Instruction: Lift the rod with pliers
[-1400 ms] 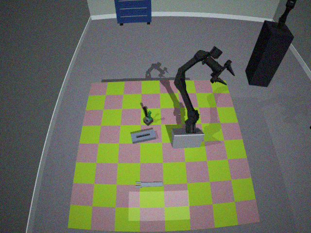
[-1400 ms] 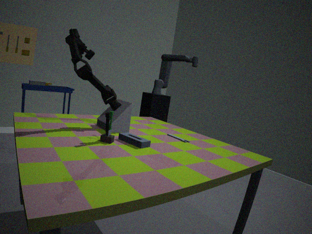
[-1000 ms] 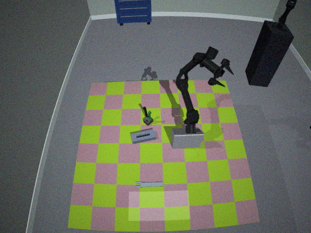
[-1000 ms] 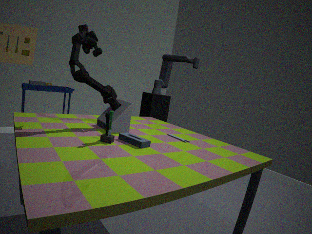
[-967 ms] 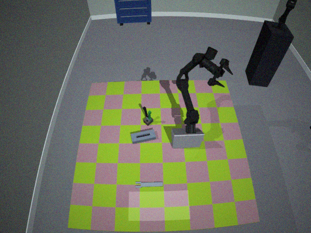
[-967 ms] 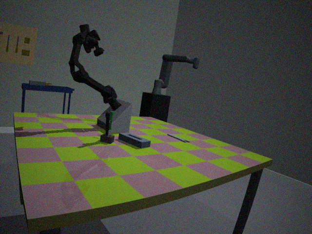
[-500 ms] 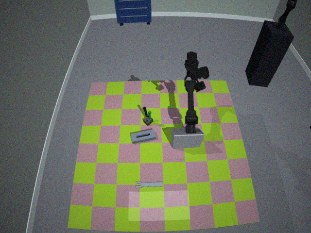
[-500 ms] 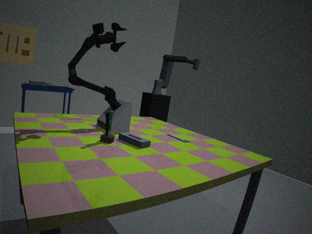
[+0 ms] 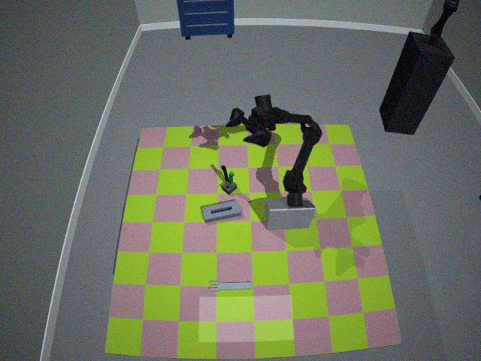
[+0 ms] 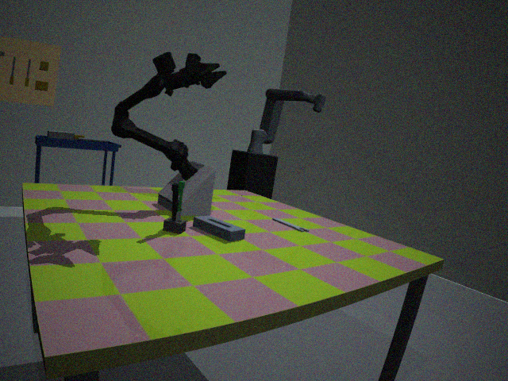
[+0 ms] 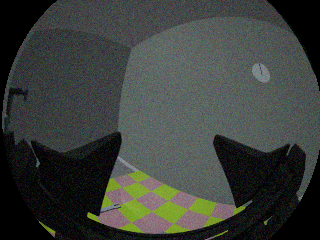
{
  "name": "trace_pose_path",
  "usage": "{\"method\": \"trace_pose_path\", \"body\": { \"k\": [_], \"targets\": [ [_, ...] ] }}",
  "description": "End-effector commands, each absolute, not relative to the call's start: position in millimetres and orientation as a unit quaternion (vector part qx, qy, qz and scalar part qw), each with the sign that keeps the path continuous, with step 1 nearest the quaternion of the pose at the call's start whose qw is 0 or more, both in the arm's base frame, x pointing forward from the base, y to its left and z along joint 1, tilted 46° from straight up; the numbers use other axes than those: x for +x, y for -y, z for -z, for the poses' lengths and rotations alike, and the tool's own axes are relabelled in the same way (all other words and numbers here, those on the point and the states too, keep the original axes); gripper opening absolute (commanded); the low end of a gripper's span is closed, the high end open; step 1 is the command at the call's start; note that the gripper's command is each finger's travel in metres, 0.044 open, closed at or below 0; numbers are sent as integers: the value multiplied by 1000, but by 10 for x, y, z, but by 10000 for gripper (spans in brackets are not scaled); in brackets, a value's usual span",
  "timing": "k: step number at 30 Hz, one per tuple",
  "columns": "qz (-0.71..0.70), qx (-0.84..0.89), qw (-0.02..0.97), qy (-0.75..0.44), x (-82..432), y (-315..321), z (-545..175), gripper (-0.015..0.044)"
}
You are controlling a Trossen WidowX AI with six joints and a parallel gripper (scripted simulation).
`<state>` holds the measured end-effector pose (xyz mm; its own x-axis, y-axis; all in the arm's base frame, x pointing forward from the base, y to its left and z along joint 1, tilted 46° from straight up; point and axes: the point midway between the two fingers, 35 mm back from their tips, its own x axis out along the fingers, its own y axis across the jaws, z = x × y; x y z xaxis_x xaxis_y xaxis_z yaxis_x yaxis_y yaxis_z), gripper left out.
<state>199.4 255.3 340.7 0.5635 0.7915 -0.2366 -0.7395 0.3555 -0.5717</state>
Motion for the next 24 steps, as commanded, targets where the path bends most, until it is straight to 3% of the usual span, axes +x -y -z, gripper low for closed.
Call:
{"method": "trace_pose_path", "body": {
  "k": [1,9,16,22,24],
  "targets": [
    [-386,-270,882,11,2381,-2173,-3371,440],
    [-184,-129,974,-16,3009,-1095,-3274,440],
    [-15,-10,1000,20,3162,-91,-3233,440],
    [0,0,1000,17,3176,-9,-3196,440],
    [-1,-4,999,-43,3304,-82,-2929,440]
  ]
}}
